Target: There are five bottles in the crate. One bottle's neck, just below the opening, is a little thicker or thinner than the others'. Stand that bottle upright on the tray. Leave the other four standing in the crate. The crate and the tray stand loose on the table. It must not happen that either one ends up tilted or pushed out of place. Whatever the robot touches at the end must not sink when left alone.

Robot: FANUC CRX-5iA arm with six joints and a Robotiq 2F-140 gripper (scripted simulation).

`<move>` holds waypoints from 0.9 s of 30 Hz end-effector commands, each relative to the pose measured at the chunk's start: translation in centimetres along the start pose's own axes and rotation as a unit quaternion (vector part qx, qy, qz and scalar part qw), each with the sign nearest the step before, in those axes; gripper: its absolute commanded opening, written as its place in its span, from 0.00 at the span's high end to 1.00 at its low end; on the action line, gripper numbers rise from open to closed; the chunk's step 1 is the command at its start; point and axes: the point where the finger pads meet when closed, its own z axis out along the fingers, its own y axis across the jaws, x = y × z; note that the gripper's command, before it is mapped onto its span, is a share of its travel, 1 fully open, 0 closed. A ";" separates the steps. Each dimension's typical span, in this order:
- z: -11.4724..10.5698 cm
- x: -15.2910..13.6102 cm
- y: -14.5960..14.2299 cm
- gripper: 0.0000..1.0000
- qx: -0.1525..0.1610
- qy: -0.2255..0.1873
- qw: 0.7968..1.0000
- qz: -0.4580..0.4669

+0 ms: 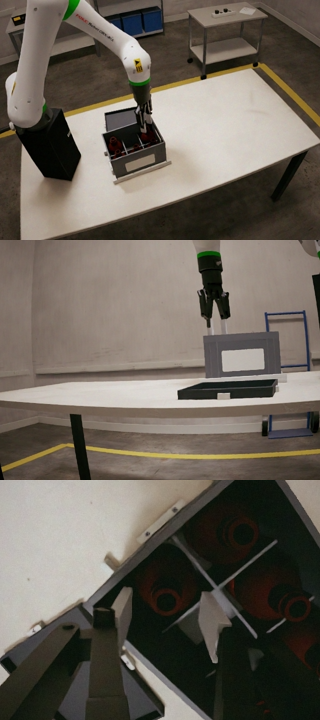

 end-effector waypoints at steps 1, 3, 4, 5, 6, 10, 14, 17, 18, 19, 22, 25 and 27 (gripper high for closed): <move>0.2 0.1 0.0 0.56 0.000 0.001 1.000 0.000; 0.5 0.1 0.0 0.56 0.000 0.001 1.000 0.000; 0.6 0.1 0.0 0.56 0.000 0.001 1.000 0.000; 0.8 0.1 0.0 0.56 0.000 0.001 1.000 0.000; 0.9 0.1 0.0 0.56 0.000 0.001 1.000 0.000; 1.4 0.1 0.0 0.56 0.000 0.001 1.000 0.000; 1.7 0.1 0.0 0.56 0.000 0.001 1.000 0.000; 1.9 0.1 0.0 0.56 0.000 0.001 1.000 0.000; 2.0 0.1 0.0 0.56 0.000 0.001 1.000 0.000; 2.1 0.1 0.0 0.56 0.000 0.001 1.000 0.000; 2.3 0.1 0.0 0.56 0.000 0.001 1.000 0.000; 2.5 0.1 0.0 0.56 0.000 0.001 1.000 0.000; 2.5 0.1 0.0 0.56 0.000 0.001 1.000 0.000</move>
